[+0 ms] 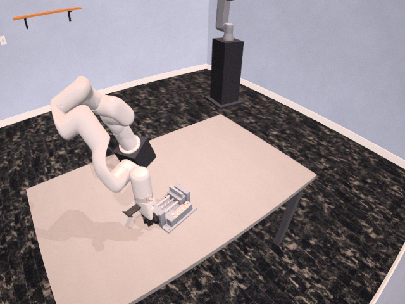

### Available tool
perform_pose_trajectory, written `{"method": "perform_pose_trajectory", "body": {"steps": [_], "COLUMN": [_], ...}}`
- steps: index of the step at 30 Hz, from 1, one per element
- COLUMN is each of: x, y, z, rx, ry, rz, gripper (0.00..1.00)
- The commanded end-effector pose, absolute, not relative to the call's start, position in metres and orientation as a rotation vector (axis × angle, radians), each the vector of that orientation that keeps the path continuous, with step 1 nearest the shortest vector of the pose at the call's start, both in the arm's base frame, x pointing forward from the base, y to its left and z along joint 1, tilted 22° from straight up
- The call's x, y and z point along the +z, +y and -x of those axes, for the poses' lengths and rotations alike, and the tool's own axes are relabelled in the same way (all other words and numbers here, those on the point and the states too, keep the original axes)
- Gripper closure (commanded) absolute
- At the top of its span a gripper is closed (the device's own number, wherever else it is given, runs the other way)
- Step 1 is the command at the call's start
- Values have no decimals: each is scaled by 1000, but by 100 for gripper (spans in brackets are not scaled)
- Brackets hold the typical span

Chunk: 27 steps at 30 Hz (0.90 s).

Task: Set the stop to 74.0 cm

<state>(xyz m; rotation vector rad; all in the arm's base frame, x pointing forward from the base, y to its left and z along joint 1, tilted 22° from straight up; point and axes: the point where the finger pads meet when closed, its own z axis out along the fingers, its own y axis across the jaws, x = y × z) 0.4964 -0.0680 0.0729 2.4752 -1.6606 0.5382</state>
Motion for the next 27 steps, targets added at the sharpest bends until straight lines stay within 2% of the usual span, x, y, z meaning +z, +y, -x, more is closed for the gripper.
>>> {"method": "perform_pose_trajectory", "body": {"steps": [1, 13, 14, 27], "x": [74, 74, 74, 74], "y": [-68, -68, -68, -68], "z": [-497, -497, -497, -497], "rx": [541, 541, 541, 541], "ry": [-1660, -1660, -1660, -1660], "rz": [-2475, -2475, -2475, -2475], "gripper": [94, 94, 43, 43]}}
